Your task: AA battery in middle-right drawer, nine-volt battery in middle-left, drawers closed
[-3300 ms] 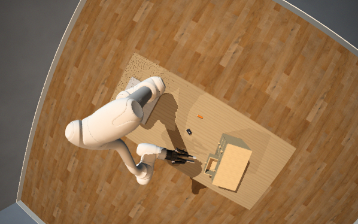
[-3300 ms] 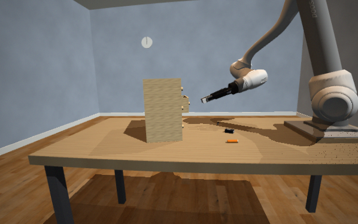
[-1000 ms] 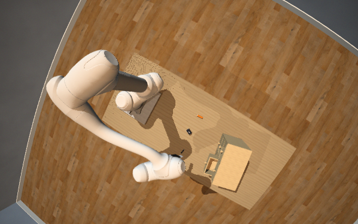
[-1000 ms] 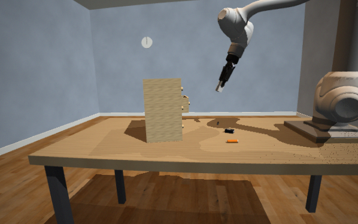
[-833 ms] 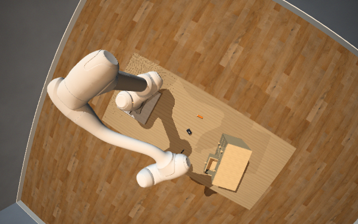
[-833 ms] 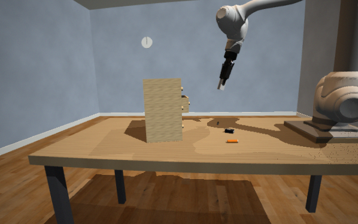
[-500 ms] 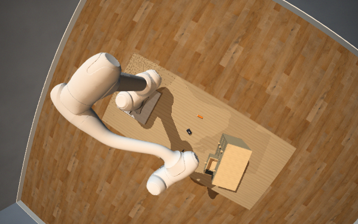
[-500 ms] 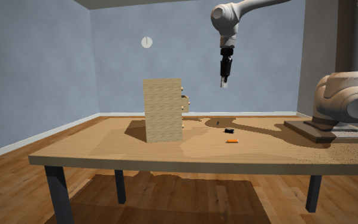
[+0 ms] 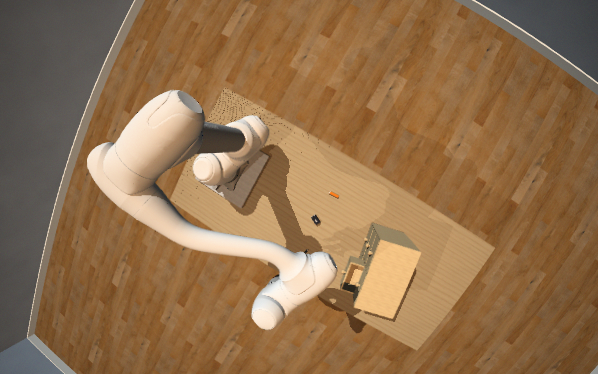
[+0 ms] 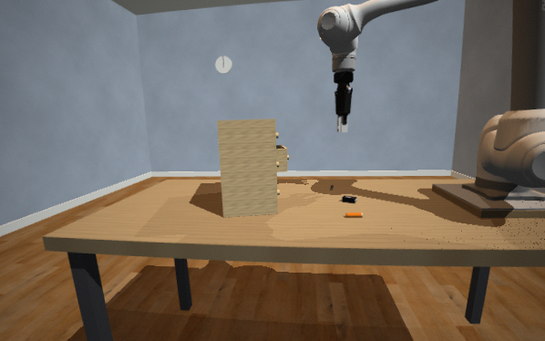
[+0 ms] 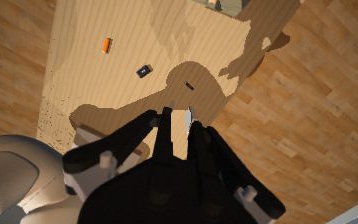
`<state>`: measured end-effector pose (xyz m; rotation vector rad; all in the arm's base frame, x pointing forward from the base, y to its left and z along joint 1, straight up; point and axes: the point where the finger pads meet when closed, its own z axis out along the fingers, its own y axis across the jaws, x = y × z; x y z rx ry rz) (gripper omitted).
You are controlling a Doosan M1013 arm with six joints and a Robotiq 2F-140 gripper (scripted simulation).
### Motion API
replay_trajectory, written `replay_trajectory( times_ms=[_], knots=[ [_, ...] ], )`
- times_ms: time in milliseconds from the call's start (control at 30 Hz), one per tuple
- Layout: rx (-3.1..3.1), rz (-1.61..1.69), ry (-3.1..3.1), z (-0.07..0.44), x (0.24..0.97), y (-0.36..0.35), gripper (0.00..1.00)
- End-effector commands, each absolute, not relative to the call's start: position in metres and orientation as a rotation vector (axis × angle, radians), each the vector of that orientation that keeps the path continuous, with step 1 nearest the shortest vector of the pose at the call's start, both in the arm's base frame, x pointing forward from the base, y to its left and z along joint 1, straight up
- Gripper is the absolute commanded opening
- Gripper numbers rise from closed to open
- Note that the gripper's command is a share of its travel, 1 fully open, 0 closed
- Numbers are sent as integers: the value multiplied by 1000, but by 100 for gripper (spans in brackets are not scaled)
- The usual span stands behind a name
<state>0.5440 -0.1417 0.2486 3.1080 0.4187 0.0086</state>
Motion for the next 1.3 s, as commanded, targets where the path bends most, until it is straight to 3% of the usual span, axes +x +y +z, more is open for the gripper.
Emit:
replay_trajectory(
  times_ms=[0,467,1267],
  knots=[
    [3107,0,417,248,545,-142,20],
    [3052,-1,715,237,552,-122,20],
    [1933,-21,2457,128,566,83,20]
  ],
)
